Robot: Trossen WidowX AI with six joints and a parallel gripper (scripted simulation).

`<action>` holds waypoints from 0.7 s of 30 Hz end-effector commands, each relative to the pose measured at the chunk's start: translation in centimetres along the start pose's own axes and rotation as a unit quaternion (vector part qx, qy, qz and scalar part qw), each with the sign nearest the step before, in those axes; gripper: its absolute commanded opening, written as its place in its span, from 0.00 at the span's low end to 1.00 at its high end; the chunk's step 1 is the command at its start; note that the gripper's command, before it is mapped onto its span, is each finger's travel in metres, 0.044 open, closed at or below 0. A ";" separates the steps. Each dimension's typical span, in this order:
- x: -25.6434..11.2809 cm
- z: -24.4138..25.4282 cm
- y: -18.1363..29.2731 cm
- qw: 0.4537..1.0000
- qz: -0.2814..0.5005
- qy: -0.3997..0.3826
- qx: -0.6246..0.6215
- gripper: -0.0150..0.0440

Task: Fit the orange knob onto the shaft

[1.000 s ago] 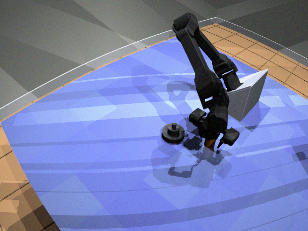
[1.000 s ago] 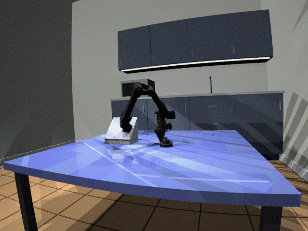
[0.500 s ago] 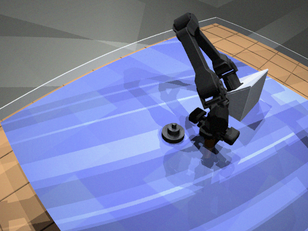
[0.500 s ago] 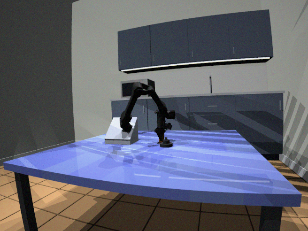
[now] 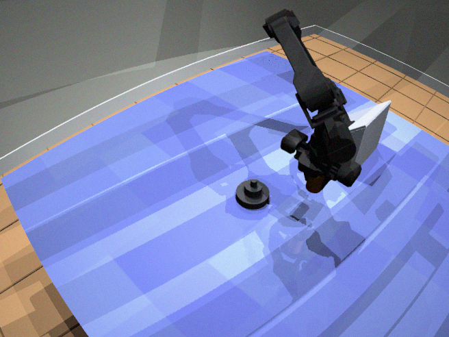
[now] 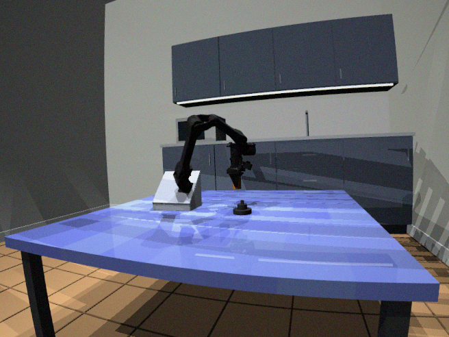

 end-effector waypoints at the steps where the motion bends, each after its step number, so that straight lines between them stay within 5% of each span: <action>1: -2.8 -0.1 0.1 1.000 -0.003 -0.004 0.004 0.25; 21: -3.4 -2.8 -2.0 1.000 -0.003 -0.010 0.003 0.25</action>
Point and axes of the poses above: the point midway between the two fingers, 35 mm back from their tips, its own x axis out along the fingers, its own z axis across the jaws, y = z × x, the point moved 1 cm from there along -x, back along the fingers, and after that the axes turned 11 degrees about x, right-handed, at the moved point
